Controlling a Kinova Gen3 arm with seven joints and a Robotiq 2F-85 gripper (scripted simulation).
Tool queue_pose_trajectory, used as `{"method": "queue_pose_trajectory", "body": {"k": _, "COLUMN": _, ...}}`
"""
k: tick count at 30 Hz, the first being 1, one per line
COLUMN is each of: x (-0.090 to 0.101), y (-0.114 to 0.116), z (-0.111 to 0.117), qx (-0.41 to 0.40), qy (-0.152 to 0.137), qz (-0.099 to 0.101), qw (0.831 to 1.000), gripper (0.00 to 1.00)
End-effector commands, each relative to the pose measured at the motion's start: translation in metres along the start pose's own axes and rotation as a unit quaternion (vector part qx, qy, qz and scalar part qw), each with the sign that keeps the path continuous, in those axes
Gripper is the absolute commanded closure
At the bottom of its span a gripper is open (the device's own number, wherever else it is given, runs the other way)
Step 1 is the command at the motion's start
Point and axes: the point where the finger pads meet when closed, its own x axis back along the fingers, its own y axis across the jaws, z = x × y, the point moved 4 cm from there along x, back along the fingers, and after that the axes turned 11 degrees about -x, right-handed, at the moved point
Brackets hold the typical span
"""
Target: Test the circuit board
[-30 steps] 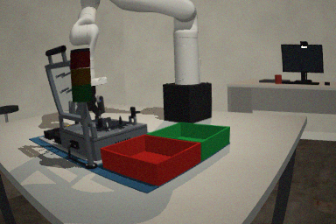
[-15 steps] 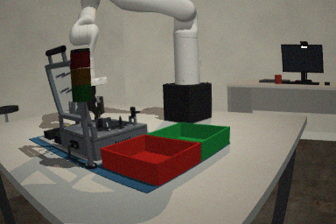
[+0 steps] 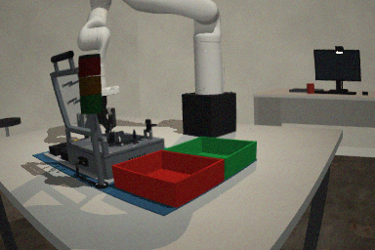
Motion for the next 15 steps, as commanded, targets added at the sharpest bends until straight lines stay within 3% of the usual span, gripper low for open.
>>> {"method": "queue_pose_trajectory", "body": {"k": 1, "x": -0.0008, "y": -0.0026, "z": -0.0007, "qx": -0.003, "qy": 0.0, "qz": 0.001, "qw": 1.0, "gripper": 0.17}}
{"method": "queue_pose_trajectory", "body": {"k": 15, "x": -0.0008, "y": -0.0024, "z": -0.0008, "qx": -0.003, "qy": 0.0, "qz": 0.001, "qw": 1.0, "gripper": 0.2}}
